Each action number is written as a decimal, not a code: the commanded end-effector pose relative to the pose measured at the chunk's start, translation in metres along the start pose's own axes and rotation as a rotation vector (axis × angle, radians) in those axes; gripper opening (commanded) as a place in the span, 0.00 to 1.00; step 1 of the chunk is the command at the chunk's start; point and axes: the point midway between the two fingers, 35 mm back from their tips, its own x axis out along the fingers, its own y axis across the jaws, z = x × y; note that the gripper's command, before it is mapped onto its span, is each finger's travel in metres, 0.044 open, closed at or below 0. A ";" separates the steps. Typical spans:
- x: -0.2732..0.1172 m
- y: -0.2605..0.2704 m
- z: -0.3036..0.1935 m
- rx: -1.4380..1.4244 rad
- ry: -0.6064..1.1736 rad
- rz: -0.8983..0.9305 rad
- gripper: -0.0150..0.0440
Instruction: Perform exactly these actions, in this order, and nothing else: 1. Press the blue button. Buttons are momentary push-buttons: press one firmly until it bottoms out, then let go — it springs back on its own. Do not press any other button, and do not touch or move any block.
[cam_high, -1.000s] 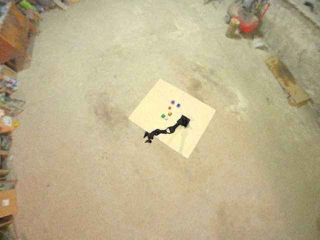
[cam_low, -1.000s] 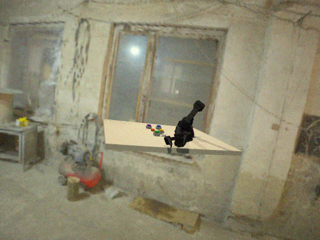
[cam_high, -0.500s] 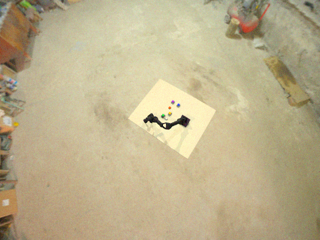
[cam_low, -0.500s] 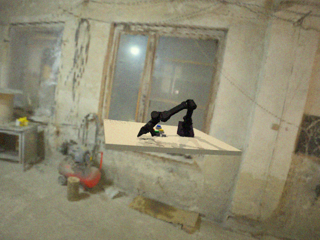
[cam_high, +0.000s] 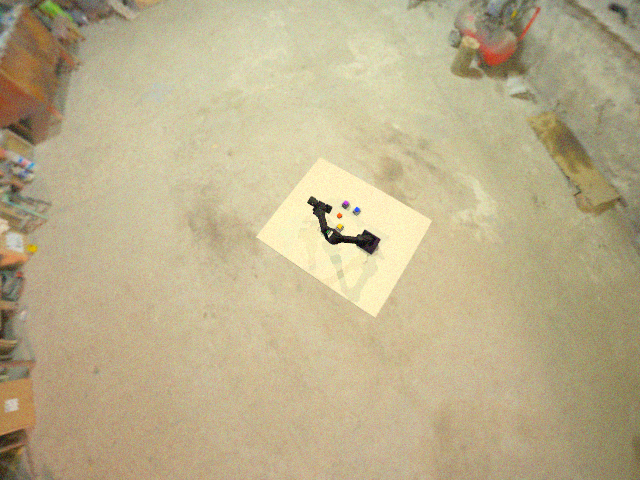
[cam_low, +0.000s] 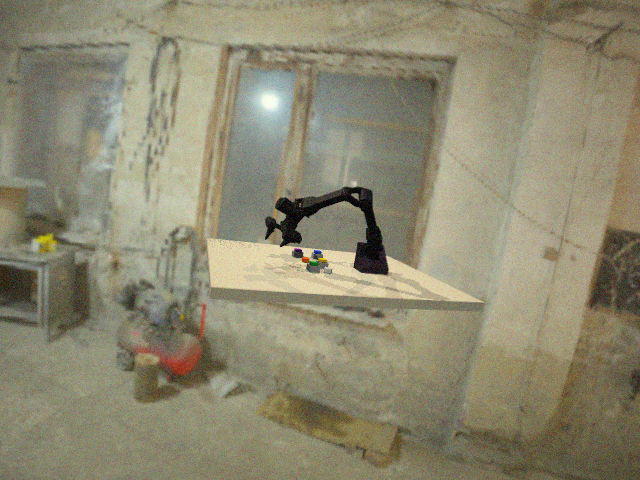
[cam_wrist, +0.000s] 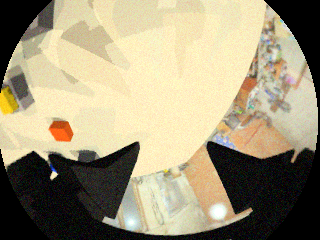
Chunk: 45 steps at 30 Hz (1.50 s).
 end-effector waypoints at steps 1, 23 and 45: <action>-0.006 0.036 -0.051 0.259 0.029 0.115 0.93; -0.091 0.242 -0.158 1.639 0.001 0.681 0.93; -0.040 0.265 -0.131 1.638 -0.002 0.681 0.29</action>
